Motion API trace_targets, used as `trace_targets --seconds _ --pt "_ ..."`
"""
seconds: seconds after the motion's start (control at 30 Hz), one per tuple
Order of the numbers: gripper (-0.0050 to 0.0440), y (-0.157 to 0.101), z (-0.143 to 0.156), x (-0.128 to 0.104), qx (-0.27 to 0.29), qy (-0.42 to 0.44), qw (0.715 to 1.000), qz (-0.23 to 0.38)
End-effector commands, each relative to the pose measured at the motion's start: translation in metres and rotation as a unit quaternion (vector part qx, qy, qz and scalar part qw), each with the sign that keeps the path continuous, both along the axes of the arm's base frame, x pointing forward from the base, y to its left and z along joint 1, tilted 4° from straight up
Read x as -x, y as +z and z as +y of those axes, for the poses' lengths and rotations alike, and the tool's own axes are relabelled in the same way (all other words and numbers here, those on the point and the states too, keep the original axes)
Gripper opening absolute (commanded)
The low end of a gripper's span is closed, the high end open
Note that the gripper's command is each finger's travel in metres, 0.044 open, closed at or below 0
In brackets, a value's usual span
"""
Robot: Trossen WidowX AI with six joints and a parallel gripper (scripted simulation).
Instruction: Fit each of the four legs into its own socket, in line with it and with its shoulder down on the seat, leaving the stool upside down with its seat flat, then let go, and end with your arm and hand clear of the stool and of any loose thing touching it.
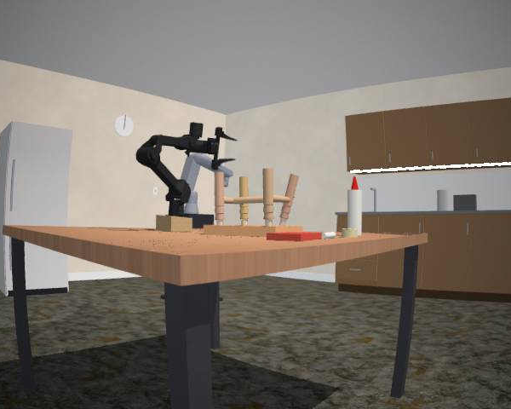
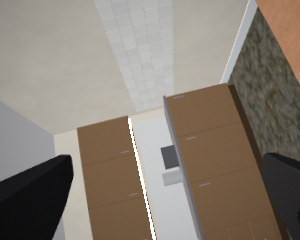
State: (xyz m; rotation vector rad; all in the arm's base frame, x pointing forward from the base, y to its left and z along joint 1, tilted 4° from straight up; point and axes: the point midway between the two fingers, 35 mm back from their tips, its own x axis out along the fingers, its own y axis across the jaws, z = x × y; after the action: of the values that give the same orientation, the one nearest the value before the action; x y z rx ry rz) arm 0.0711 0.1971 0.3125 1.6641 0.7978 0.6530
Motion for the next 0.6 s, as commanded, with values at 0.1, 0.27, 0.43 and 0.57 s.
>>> trace_targets --seconds 0.1,0.27,0.43,0.57 --pt "0.04 0.0 0.0 0.0 0.0 0.0 1.0 0.0" --pt "0.04 0.0 0.0 0.0 0.0 0.0 1.0 0.0" --pt "0.04 0.0 0.0 0.0 0.0 0.0 1.0 0.0" --pt "0.0424 0.0 0.0 0.0 0.0 0.0 1.0 0.0"
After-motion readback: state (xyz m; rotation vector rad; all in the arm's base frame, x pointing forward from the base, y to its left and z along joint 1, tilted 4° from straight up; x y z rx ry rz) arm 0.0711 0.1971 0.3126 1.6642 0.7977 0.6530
